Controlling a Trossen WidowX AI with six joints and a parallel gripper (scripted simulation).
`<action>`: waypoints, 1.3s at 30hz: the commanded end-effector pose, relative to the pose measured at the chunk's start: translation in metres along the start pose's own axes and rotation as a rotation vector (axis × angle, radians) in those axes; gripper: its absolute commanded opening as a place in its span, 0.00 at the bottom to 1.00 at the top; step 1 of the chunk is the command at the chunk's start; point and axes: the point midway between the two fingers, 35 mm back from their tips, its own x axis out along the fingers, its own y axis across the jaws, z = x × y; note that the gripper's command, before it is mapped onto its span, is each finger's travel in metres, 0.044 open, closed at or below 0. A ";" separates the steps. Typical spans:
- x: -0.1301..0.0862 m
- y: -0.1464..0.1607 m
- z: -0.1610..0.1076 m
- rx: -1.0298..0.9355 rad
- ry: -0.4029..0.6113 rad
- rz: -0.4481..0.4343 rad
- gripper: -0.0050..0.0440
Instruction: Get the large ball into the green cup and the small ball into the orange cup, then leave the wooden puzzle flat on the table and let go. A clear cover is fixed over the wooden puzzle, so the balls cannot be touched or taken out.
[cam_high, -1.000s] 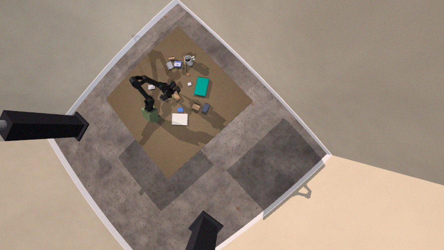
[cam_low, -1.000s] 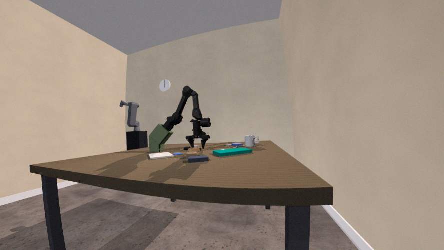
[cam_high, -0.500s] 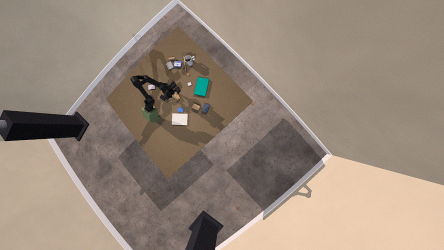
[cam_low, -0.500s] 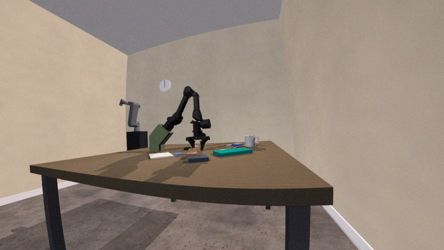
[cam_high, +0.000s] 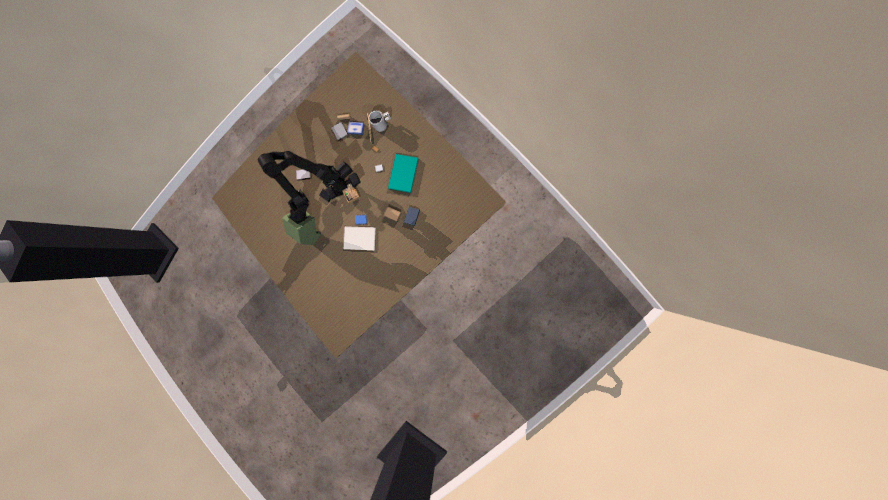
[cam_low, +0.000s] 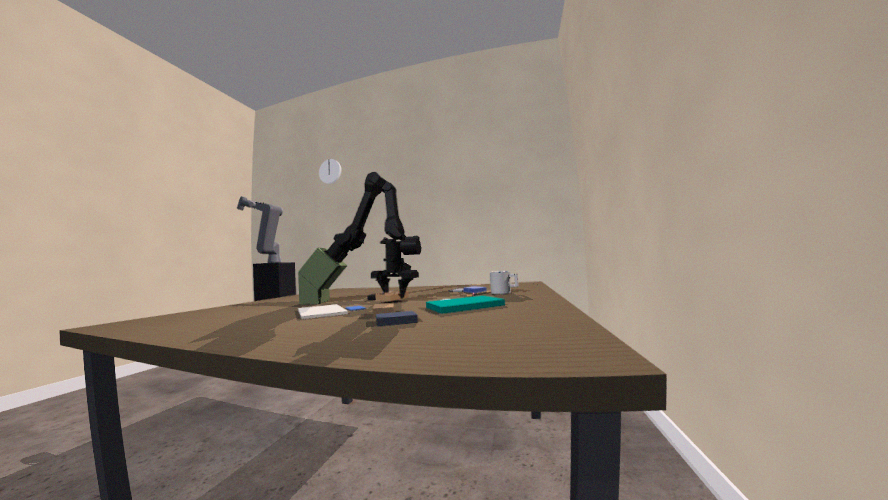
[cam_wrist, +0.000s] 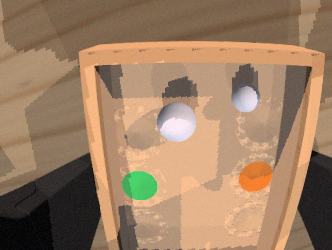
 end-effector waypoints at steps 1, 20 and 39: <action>-0.024 -0.006 0.001 -0.006 -0.004 -0.020 0.32; -0.041 -0.002 0.001 -0.001 -0.007 -0.021 0.10; -0.041 -0.002 0.001 -0.001 -0.005 -0.021 0.10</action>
